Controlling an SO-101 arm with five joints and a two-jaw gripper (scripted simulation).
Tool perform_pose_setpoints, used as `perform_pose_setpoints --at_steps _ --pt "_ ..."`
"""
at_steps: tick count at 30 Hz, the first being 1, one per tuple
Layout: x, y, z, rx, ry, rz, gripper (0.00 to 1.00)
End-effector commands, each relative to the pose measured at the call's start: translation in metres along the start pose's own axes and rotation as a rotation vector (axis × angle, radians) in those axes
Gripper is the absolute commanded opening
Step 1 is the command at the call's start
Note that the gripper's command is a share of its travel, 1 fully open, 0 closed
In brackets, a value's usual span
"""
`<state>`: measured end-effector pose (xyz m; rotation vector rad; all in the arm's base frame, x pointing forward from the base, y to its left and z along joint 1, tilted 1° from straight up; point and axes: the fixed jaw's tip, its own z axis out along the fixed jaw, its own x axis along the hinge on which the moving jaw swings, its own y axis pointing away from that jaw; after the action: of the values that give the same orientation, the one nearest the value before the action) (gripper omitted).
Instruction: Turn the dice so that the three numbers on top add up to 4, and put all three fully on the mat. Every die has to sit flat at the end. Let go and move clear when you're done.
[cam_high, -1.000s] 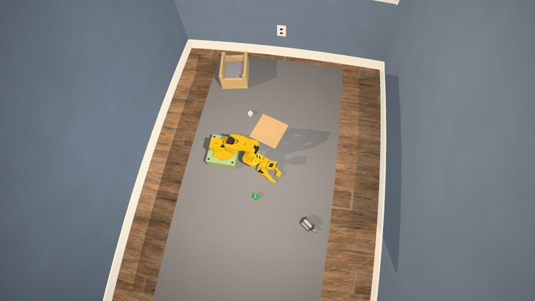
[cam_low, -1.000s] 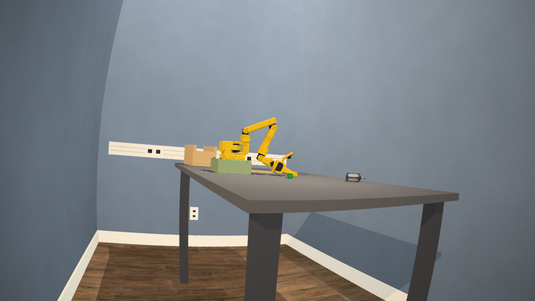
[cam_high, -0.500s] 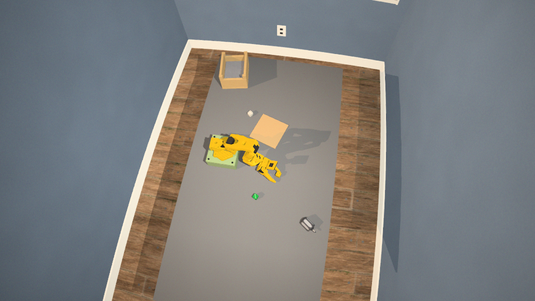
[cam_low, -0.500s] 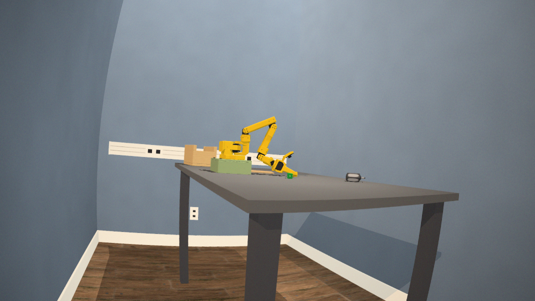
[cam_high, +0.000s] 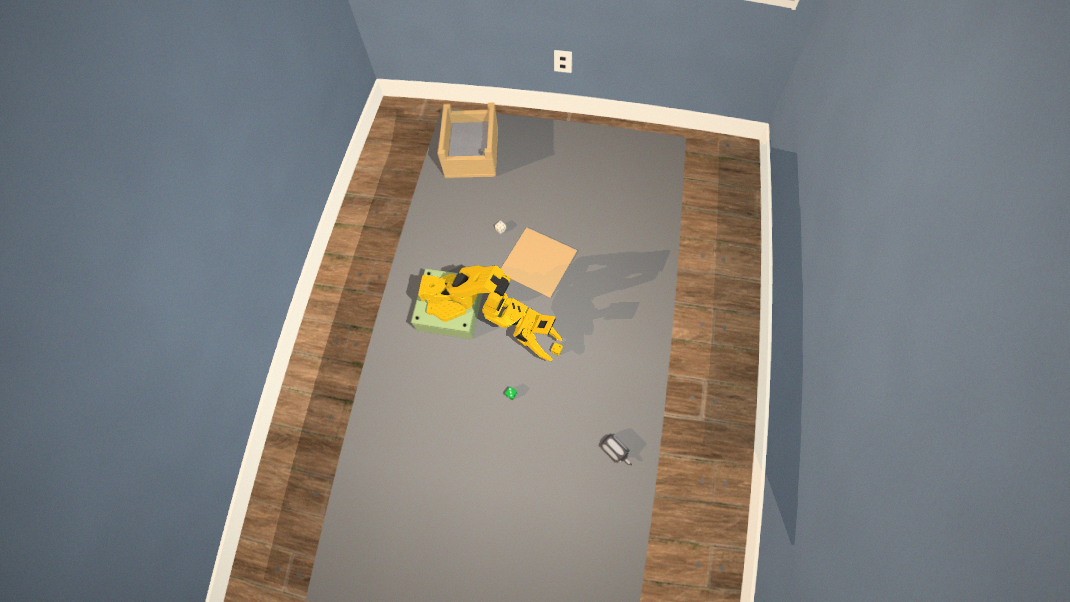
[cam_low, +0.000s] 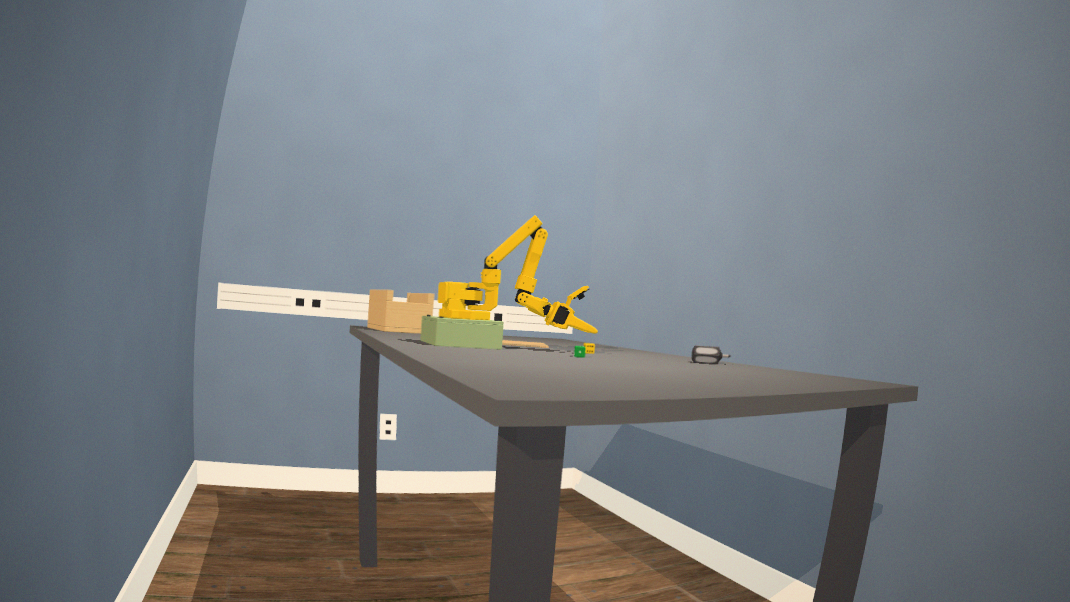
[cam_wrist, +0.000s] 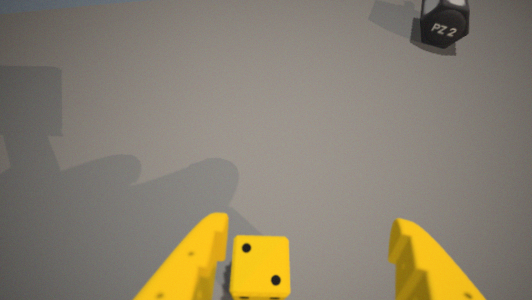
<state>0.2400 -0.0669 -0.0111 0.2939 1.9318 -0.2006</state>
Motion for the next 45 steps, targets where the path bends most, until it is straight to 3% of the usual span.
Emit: perform_pose_setpoints --at_steps 1,29,34,40,42,45 --pt "-0.007 0.002 -0.004 -0.009 0.013 -0.014 0.29" --pt "-0.011 0.002 -0.005 -0.009 0.004 -0.014 0.29" --pt "-0.028 0.003 -0.004 -0.009 -0.068 -0.013 0.29" --pt "-0.070 0.003 -0.005 -0.008 -0.237 -0.013 0.29" --pt "-0.070 0.003 -0.005 -0.008 -0.237 -0.013 0.29" --pt "-0.092 0.003 -0.009 -0.008 -0.328 -0.012 0.28"
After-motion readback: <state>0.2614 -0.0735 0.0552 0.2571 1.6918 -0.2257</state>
